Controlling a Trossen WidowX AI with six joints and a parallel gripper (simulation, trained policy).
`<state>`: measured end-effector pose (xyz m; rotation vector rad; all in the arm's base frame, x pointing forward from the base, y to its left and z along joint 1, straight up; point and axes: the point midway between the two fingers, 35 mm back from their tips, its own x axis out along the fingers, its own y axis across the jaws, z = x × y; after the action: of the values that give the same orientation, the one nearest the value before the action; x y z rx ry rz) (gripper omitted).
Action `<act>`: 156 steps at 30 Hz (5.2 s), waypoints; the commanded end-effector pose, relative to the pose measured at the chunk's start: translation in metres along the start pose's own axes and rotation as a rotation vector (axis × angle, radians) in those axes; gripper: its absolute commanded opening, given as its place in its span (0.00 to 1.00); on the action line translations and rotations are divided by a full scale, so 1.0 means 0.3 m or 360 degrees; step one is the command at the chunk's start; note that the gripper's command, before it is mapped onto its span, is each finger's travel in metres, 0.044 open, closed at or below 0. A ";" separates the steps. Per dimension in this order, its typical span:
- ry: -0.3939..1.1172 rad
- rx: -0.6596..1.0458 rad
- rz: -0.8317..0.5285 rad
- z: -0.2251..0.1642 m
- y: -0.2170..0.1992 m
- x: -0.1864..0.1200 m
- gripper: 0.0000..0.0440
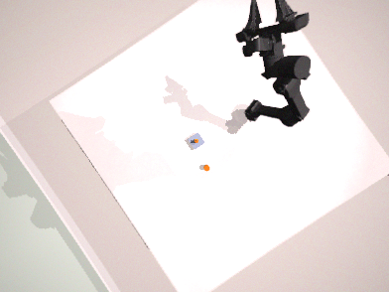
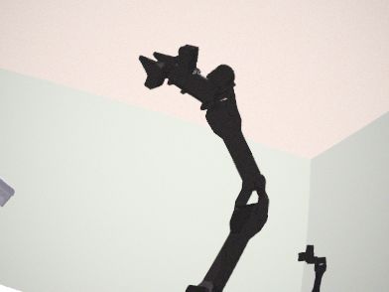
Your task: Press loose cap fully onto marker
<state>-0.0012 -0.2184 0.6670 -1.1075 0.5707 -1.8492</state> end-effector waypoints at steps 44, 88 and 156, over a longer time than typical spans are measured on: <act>-0.0099 0.0197 0.0790 0.193 0.519 -0.075 0.70; -0.0114 0.0270 0.1444 0.400 0.938 -0.356 0.71; 0.0103 0.0128 0.2353 0.571 1.407 -1.087 0.73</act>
<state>0.4039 -0.1505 0.2987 -0.3072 0.9497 -0.5991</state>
